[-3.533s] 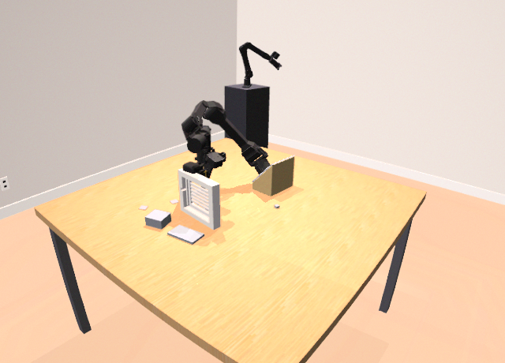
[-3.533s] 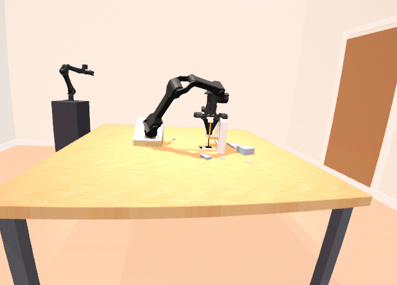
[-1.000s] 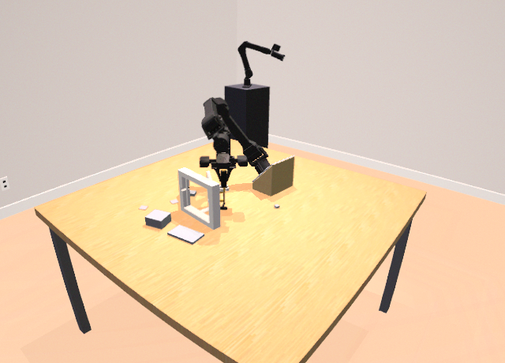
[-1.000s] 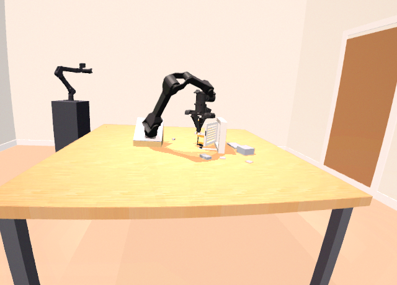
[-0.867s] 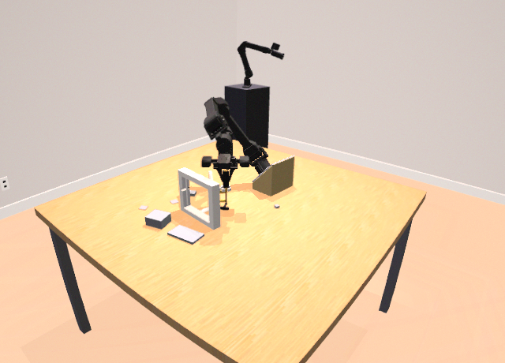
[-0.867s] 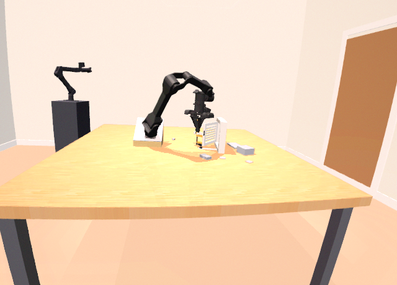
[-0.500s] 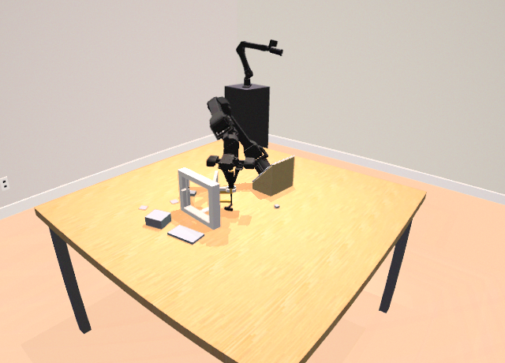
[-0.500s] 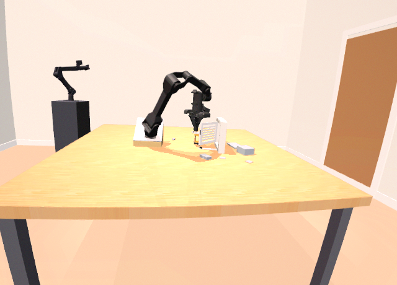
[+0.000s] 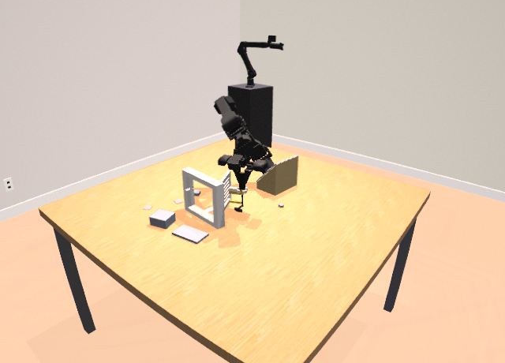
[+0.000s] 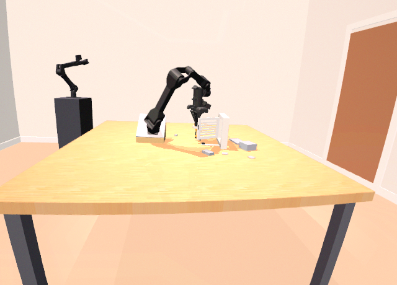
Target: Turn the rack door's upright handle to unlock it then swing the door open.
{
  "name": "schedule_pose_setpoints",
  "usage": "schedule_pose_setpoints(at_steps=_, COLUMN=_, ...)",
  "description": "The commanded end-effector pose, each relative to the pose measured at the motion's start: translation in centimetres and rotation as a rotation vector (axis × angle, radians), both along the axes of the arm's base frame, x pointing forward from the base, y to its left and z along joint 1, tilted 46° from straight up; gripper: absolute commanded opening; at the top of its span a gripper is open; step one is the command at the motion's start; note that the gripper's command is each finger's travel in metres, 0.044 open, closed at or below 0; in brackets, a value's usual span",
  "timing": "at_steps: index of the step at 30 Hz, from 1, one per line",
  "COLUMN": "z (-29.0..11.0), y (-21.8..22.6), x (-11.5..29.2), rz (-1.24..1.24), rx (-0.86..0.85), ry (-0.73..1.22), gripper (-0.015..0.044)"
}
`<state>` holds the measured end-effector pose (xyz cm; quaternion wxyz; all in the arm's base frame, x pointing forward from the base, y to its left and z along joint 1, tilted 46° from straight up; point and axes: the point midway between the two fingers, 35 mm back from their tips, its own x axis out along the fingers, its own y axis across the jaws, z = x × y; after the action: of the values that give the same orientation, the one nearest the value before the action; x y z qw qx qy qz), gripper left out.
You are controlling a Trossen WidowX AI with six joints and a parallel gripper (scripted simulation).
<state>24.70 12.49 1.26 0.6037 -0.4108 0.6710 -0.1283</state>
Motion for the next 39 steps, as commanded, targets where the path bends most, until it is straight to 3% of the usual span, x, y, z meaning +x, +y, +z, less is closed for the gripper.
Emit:
schedule_pose_setpoints(at_steps=1, z=-0.5, y=0.5, x=0.0, rz=-0.057, rx=0.008, ry=-0.056, gripper=0.0015)
schedule_pose_setpoints(at_steps=30, z=-5.3, y=5.5, x=0.6, rz=-0.409, rx=0.046, ry=-0.408, gripper=0.0015)
schedule_pose_setpoints(at_steps=39, z=-5.4, y=5.6, x=0.7, rz=-0.418, rx=0.047, ry=-0.416, gripper=0.0015)
